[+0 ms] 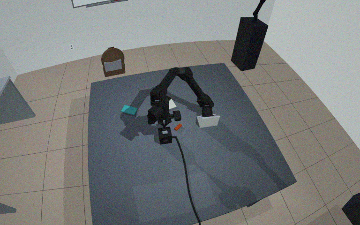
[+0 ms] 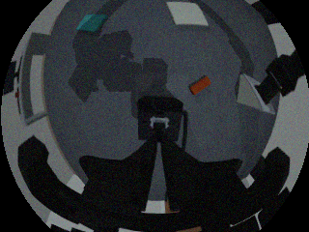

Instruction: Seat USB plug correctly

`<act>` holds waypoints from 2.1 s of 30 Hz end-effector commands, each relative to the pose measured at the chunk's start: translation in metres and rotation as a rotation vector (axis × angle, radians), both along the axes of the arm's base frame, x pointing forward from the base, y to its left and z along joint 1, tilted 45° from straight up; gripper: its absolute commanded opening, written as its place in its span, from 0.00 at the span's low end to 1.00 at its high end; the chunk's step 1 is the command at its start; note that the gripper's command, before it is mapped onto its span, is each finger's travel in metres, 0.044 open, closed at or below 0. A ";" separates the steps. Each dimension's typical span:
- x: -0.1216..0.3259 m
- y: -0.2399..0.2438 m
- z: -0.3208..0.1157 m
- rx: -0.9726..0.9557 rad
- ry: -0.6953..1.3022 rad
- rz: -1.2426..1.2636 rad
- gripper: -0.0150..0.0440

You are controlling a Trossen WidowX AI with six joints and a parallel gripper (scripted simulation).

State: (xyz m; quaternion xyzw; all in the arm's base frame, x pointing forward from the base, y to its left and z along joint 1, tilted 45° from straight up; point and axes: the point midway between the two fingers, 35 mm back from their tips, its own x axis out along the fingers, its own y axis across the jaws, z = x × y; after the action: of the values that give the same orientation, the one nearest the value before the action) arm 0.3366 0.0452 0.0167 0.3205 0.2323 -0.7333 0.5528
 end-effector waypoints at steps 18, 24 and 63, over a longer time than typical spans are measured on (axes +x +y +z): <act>-0.001 0.000 -0.003 0.020 -0.003 0.001 0.25; -0.001 0.000 -0.004 0.024 -0.004 0.002 0.25; -0.002 -0.002 -0.008 0.053 -0.010 0.005 0.25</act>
State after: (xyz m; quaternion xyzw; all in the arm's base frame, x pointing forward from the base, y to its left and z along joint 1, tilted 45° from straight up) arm 0.3350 0.0431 0.0087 0.3361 0.2468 -0.7250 0.5481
